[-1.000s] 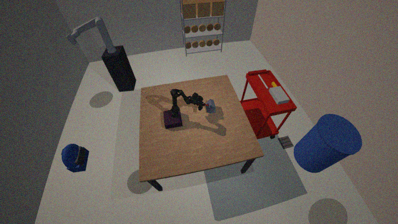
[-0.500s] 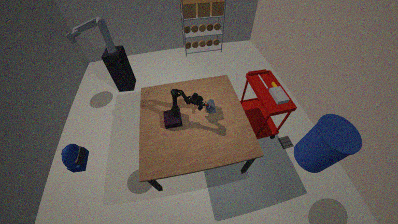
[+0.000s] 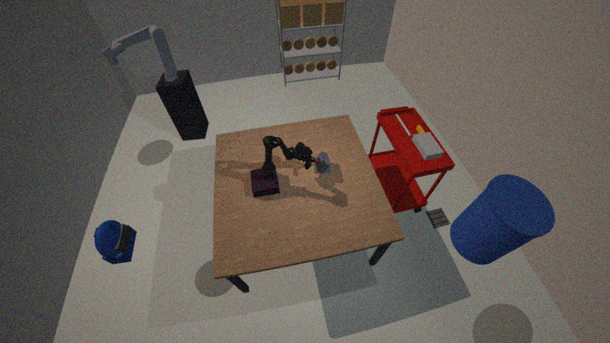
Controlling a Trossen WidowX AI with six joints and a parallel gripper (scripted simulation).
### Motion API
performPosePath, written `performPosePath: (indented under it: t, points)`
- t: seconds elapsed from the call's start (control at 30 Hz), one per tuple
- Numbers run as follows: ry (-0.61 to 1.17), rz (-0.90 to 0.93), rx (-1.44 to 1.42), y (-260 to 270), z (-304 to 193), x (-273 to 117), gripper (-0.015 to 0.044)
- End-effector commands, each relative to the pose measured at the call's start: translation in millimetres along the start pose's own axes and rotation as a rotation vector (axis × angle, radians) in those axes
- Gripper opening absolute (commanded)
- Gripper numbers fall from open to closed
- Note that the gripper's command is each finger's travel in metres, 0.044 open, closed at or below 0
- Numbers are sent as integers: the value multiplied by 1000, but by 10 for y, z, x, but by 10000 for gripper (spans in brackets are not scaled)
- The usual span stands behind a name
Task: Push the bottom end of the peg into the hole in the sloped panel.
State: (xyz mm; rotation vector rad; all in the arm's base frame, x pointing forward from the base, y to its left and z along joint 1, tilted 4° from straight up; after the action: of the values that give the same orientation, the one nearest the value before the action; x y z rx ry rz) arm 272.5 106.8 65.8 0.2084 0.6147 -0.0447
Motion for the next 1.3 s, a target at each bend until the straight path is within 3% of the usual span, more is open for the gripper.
performPosePath:
  t: [0.0, 1.27]
  points:
    - [1, 3, -2, 11, 2, 31, 0]
    - [-1, 4, -2, 17, -9, 237, 0]
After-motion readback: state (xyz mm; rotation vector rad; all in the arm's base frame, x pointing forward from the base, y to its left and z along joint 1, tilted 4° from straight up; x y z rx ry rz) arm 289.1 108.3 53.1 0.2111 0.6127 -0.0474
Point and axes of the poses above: the point midway between the two fingers, 35 mm back from their tips, its own x axis out along the fingers, its own y axis across the jaws, z = x × y, the point moved 9 cm from there along -x, back along the fingers, and after that the axes turned 15 degrees about x, right-handed, at the moved point
